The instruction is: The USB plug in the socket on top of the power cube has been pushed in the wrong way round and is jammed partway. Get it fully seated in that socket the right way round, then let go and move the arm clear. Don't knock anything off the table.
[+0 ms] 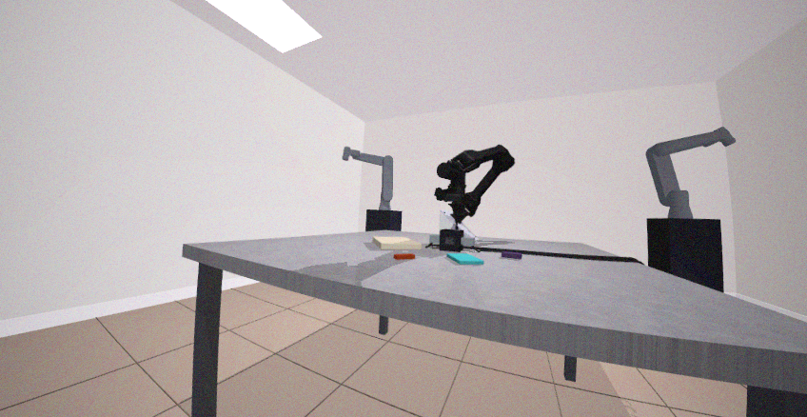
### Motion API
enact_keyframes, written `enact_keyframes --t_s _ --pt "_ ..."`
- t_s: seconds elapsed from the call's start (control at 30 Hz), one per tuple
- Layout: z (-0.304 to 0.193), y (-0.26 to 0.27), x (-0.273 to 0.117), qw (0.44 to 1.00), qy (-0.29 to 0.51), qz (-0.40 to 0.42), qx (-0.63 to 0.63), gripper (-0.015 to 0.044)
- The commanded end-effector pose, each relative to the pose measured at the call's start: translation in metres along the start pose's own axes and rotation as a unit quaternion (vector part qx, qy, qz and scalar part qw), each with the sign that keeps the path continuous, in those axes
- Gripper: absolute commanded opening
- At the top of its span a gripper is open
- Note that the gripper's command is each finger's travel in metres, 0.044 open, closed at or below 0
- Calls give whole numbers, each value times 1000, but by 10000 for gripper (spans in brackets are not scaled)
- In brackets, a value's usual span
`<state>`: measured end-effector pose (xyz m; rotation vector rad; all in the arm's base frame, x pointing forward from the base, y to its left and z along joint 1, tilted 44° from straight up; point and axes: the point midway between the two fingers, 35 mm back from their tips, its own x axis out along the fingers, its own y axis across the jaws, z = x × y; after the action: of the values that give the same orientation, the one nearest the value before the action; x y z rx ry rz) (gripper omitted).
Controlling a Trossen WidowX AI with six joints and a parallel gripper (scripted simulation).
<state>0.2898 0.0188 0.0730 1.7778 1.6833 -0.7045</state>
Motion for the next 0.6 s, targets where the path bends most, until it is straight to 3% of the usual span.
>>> enact_keyframes --t_s 0.0,0.57 --pt "-1 0 1 1000 1 0 1 0" --pt "-1 0 3 1000 1 0 1 0"
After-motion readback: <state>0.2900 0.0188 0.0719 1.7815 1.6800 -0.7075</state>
